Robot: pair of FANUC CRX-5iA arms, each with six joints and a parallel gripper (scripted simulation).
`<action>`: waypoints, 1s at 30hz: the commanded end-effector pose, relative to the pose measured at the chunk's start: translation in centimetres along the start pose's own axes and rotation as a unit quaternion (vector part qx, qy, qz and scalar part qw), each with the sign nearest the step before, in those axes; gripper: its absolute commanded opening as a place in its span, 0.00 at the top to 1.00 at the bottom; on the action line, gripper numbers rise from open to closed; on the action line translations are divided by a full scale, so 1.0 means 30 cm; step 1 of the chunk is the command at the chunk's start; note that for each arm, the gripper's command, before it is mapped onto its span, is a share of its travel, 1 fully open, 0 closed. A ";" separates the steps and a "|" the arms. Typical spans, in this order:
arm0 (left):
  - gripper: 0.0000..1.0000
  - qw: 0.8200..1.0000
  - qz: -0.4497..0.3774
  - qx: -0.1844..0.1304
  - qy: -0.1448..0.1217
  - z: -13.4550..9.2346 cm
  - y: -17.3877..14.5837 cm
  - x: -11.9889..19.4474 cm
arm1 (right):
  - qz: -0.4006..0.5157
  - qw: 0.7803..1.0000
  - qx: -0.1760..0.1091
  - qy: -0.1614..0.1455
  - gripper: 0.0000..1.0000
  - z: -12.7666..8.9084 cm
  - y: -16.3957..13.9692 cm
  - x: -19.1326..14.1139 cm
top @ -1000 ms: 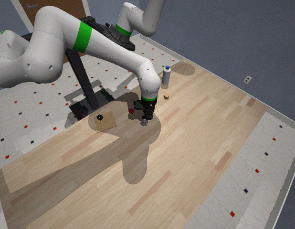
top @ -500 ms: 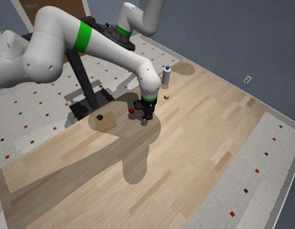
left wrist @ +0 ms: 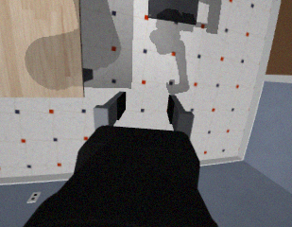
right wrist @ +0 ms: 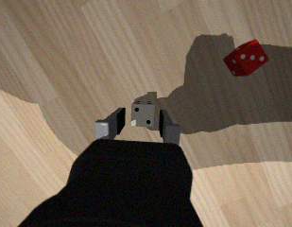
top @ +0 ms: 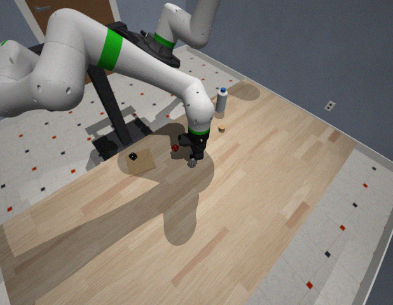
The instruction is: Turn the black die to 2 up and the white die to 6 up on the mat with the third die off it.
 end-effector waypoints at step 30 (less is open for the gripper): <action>0.00 1.000 0.000 -0.001 0.000 -0.003 0.001 0.000 | 0.000 1.000 -0.001 -0.001 0.13 0.109 0.003 -0.003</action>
Point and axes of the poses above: on each arm, the point where the finger pads meet when closed, its own z axis out along the fingers, its own x axis across the jaws, y = z × x, the point moved 1 cm from there along -z, back along the fingers, and after that the axes turned 12 degrees about -z, right-handed, at the moved point
